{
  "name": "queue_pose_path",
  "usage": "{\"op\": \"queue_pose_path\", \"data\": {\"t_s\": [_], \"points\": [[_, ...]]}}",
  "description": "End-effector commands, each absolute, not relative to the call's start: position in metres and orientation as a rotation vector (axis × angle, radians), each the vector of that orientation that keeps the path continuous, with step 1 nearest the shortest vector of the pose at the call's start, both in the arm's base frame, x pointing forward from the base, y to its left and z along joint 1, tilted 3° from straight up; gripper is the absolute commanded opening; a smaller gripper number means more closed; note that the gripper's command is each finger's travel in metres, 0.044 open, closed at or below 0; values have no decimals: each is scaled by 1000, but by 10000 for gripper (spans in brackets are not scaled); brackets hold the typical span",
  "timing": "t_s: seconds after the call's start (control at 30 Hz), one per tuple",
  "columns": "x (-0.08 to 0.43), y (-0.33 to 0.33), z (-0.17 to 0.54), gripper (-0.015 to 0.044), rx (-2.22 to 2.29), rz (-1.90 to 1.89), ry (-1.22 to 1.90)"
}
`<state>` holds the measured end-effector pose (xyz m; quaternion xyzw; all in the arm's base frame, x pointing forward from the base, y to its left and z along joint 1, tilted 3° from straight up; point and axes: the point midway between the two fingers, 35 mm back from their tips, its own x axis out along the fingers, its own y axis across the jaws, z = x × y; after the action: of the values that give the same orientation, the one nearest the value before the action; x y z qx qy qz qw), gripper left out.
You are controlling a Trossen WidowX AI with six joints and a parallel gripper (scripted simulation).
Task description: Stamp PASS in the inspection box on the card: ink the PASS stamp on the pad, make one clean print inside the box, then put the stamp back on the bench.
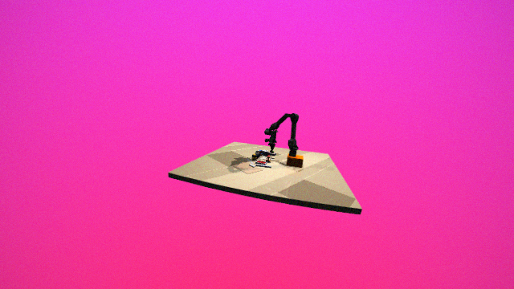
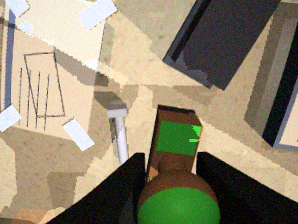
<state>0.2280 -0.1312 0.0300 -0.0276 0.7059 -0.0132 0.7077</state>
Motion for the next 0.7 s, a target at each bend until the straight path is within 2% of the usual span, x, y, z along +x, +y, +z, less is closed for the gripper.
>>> {"op": "queue_pose_path", "data": {"t_s": [0.0, 0.67], "points": [[229, -131, 34, 0, -57, -33, 1562], [229, -130, 44, 0, -56, -32, 1562]]}}
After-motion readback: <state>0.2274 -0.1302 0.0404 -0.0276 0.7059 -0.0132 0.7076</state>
